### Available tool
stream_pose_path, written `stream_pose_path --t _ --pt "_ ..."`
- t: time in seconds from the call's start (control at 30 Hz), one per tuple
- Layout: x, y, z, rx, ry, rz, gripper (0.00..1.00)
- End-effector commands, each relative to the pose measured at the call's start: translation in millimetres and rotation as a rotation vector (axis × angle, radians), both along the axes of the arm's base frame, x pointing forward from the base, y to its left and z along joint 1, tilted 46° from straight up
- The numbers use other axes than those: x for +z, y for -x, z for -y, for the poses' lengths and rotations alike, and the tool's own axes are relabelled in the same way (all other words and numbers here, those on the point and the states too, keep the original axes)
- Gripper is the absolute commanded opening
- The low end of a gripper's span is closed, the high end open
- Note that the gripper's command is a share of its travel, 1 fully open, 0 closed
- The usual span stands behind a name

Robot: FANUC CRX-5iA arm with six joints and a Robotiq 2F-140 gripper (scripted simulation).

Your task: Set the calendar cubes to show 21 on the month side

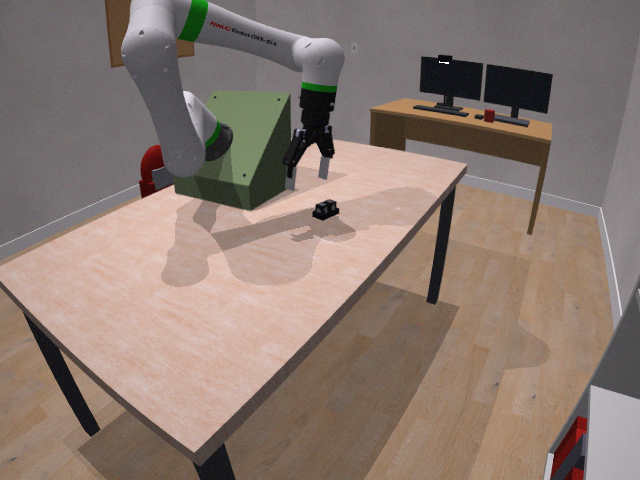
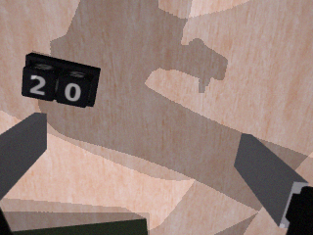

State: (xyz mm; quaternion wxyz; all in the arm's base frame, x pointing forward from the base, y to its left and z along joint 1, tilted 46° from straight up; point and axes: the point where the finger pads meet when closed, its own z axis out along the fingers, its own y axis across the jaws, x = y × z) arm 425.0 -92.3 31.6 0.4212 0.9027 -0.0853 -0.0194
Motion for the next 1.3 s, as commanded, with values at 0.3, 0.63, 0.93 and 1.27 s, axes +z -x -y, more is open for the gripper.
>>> stream_pose_path --t 0.3,0.63,0.93,1.27 --pt "-50 -20 -90 -0.003 -0.053 0.169 1.00" --pt "-50 -20 -90 -0.003 -0.053 0.169 1.00" --pt "-51 -20 -88 -0.070 -0.047 0.243 1.00" --pt "-56 -21 -83 -0.302 -0.028 0.497 1.00"
